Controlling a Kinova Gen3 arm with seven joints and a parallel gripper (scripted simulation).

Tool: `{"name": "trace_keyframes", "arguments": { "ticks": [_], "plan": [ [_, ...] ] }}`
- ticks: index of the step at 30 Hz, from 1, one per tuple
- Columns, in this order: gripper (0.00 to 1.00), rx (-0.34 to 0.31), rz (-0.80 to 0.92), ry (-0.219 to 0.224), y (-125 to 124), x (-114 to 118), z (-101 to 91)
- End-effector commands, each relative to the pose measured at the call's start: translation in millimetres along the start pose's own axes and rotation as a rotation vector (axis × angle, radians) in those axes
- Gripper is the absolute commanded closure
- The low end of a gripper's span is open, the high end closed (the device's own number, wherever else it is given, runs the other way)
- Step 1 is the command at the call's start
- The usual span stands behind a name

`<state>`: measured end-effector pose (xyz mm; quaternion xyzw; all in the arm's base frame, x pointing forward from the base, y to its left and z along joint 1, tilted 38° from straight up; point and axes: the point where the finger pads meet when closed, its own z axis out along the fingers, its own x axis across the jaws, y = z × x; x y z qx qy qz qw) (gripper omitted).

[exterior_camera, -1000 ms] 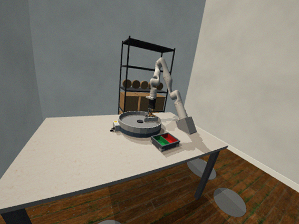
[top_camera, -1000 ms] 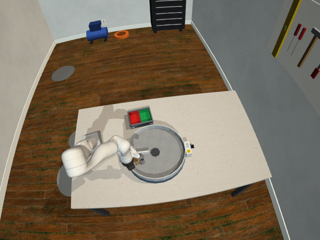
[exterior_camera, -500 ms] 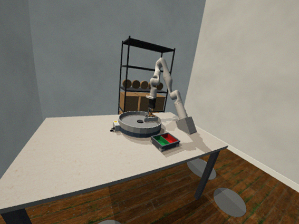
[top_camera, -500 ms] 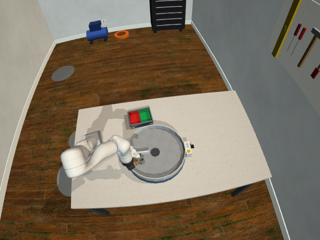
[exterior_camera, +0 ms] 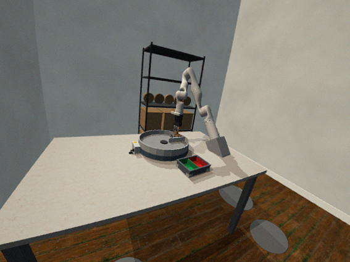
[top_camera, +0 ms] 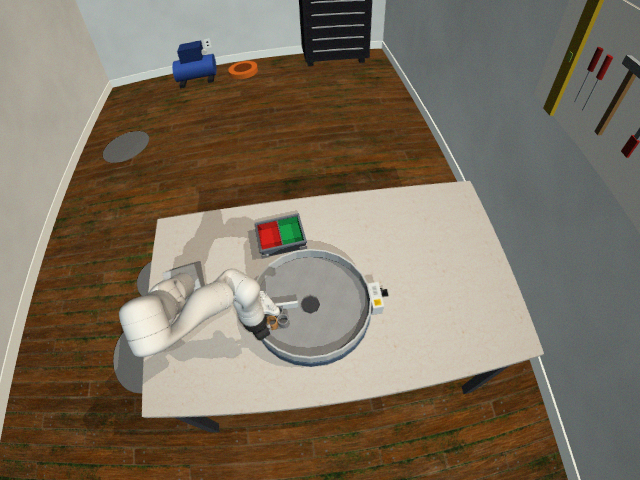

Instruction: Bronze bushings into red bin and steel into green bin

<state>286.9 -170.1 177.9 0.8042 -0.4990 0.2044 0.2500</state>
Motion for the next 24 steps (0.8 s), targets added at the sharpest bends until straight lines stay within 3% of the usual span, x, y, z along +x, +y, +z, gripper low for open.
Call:
{"name": "trace_keyframes", "arguments": {
  "ticks": [1,24],
  "plan": [
    [1.0,0.001,-0.001,0.0,-0.4,-0.1,-1.9],
    [1.0,0.001,-0.003,0.0,-0.5,-0.4,-10.2]
  ]
}}
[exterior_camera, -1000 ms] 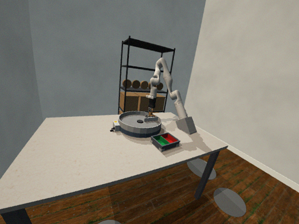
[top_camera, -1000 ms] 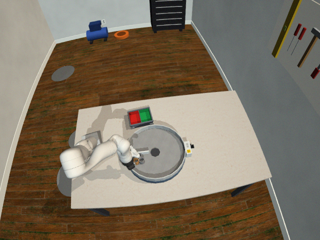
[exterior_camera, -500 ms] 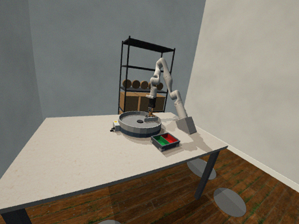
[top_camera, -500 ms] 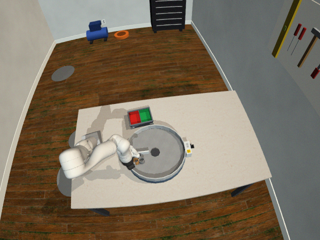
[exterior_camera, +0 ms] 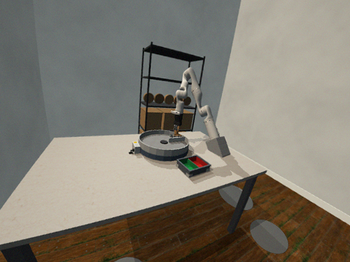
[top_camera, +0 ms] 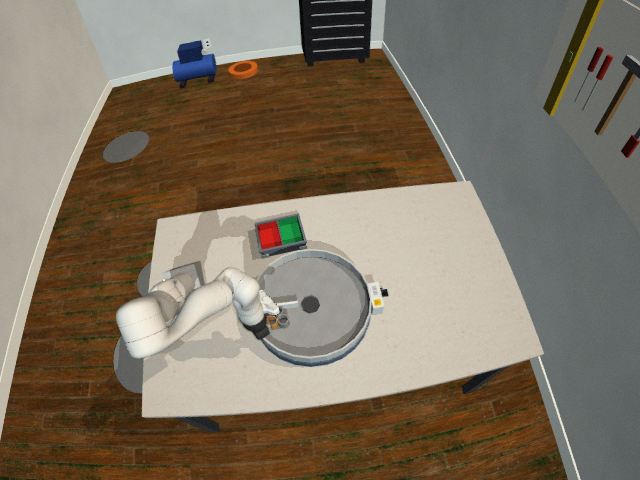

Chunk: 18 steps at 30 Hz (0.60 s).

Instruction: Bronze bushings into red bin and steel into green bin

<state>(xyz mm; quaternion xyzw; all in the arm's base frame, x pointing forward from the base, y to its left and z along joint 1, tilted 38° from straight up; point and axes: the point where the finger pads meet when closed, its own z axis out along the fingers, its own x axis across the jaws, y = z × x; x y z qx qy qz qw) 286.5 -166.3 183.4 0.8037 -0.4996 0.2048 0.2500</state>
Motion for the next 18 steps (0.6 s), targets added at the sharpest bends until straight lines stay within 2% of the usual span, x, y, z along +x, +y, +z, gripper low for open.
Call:
{"name": "trace_keyframes", "arguments": {
  "ticks": [1,18],
  "plan": [
    [1.0,0.001,-0.004,-0.001,-0.5,-0.8,-3.5],
    [1.0,0.001,-0.007,-0.002,-0.5,-1.3,-7.5]
  ]
}}
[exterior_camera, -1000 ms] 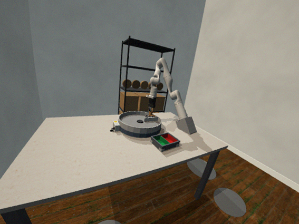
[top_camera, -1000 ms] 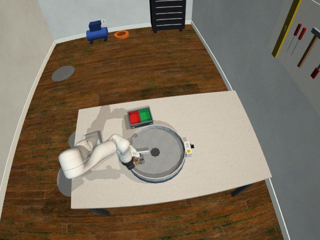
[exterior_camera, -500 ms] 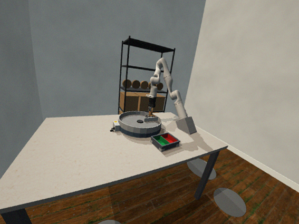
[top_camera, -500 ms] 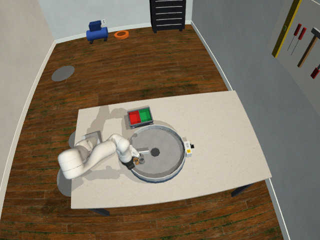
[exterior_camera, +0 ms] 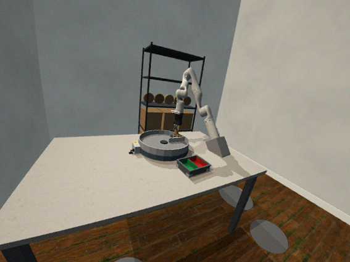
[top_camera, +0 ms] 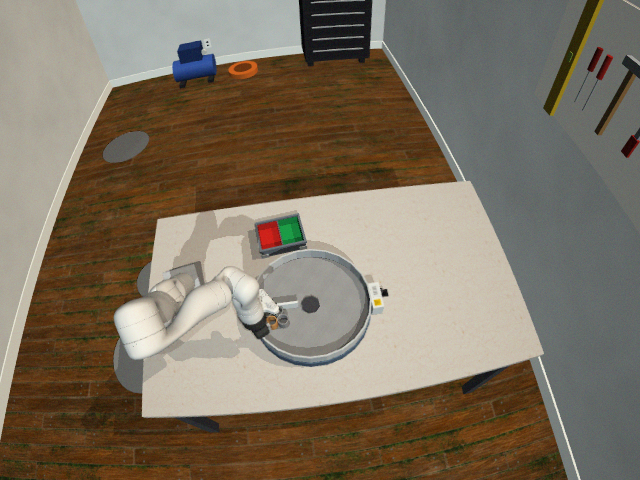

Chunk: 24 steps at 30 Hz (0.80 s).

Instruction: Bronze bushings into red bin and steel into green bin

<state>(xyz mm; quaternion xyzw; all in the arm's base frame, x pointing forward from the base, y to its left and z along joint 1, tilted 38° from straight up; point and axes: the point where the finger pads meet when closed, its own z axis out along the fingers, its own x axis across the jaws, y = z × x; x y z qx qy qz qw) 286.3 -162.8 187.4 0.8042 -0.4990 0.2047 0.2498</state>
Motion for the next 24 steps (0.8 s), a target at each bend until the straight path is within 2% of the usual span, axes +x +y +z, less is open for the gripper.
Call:
{"name": "trace_keyframes", "arguments": {
  "ticks": [1,24],
  "plan": [
    [1.0,0.001,-0.001,0.0,-0.4,-0.1,-1.1],
    [1.0,0.0,-0.006,-0.002,-0.2,-1.0,-8.2]
  ]
}}
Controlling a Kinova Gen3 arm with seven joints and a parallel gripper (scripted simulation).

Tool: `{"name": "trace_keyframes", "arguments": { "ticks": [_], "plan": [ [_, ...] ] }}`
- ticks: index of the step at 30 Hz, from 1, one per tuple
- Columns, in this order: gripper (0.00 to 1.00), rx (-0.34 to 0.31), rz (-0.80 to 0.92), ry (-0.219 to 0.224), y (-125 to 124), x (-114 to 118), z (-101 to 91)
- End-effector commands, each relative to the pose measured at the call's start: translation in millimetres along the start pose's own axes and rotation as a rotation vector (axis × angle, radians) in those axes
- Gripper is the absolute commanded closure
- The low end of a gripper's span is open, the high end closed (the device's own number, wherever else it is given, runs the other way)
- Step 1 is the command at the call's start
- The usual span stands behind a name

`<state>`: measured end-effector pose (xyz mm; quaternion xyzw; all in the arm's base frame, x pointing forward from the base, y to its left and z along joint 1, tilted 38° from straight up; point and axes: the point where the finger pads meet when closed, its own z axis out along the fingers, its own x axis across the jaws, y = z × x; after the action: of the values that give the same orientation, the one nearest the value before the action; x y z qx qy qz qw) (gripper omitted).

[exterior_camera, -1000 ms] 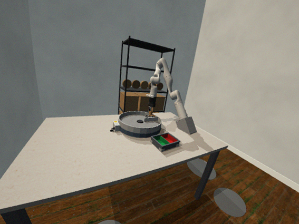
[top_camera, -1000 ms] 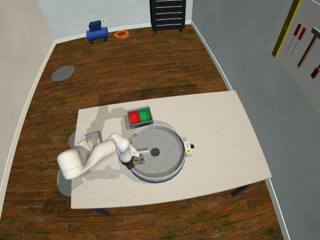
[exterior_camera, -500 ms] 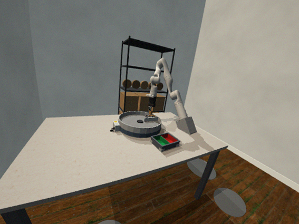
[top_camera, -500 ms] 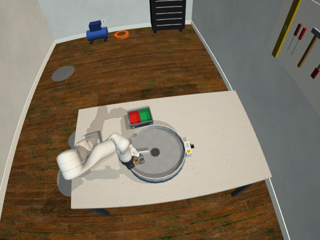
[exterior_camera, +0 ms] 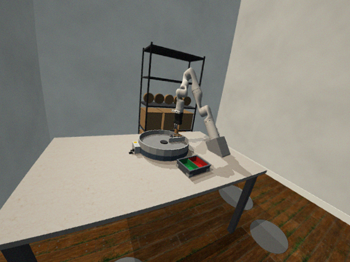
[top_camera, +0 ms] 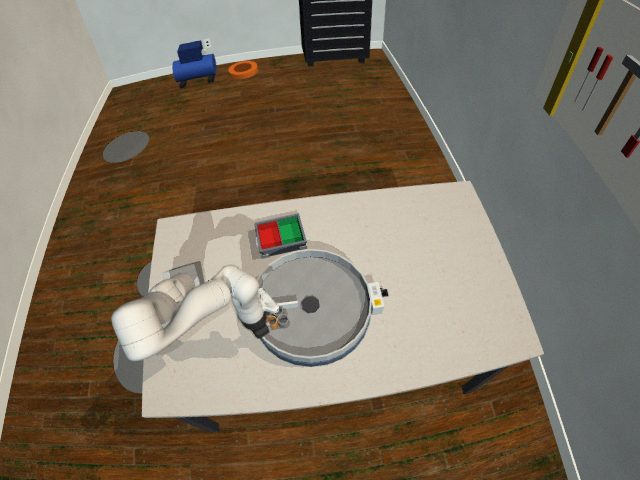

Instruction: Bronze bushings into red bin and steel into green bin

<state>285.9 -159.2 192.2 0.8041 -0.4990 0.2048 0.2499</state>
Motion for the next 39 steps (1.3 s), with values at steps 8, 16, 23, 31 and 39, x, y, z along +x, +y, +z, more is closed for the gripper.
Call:
{"name": "trace_keyframes", "arguments": {
  "ticks": [8,16,23,31,39],
  "plan": [
    [1.0,0.0,-0.003,-0.001,0,0,-22.1],
    [1.0,0.0,-0.006,-0.002,0,0,-43.9],
    [1.0,0.0,-0.006,-0.002,0,0,-43.9],
    [1.0,0.0,0.044,0.001,-31,-47,-42.1],
    [1.0,0.0,0.069,0.001,-48,-77,-42.3]
  ]
}}
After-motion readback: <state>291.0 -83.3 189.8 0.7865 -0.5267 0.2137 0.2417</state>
